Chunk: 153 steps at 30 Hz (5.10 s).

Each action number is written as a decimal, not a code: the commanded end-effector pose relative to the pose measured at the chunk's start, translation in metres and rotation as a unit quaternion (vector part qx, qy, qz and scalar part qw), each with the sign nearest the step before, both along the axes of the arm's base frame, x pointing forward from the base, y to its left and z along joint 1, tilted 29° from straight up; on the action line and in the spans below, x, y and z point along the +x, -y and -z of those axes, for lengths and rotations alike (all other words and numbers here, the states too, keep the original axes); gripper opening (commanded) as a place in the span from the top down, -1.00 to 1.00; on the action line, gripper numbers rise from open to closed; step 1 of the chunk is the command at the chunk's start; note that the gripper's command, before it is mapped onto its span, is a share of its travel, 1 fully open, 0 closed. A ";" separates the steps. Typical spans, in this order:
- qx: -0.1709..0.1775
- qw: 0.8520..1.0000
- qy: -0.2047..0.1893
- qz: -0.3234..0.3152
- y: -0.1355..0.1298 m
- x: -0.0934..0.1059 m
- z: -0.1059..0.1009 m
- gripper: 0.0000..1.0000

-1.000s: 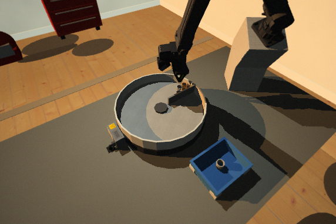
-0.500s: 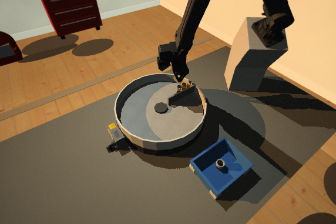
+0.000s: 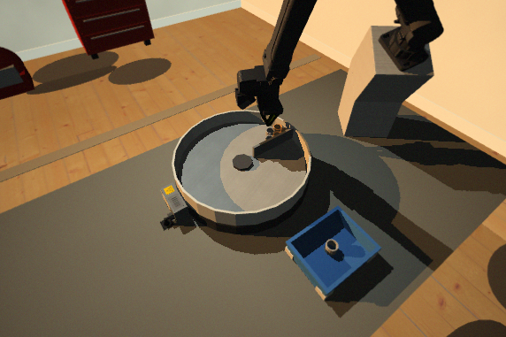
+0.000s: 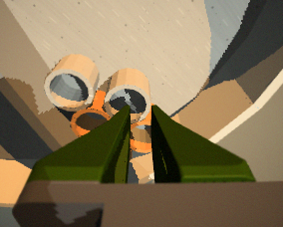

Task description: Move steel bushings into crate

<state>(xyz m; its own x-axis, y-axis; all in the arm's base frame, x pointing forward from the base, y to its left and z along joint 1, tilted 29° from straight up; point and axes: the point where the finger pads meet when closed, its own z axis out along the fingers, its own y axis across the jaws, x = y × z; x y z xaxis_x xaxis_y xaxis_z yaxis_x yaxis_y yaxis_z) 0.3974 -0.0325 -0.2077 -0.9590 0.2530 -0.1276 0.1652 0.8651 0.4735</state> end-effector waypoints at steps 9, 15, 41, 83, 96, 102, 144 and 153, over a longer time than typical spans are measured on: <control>-0.001 1.000 0.002 0.003 -0.005 0.008 0.011 0.74; 0.000 1.000 -0.004 0.007 -0.002 0.003 0.012 0.74; 0.000 1.000 -0.004 0.007 -0.002 0.003 0.012 0.74; 0.000 1.000 -0.004 0.008 -0.004 -0.001 0.014 0.74; -0.001 1.000 -0.001 0.008 -0.002 -0.002 0.011 0.74; -0.001 1.000 0.000 0.008 -0.002 -0.002 0.010 0.74; -0.003 1.000 0.005 0.009 0.000 0.000 0.007 0.74; -0.003 1.000 0.007 0.009 0.001 0.002 0.007 0.74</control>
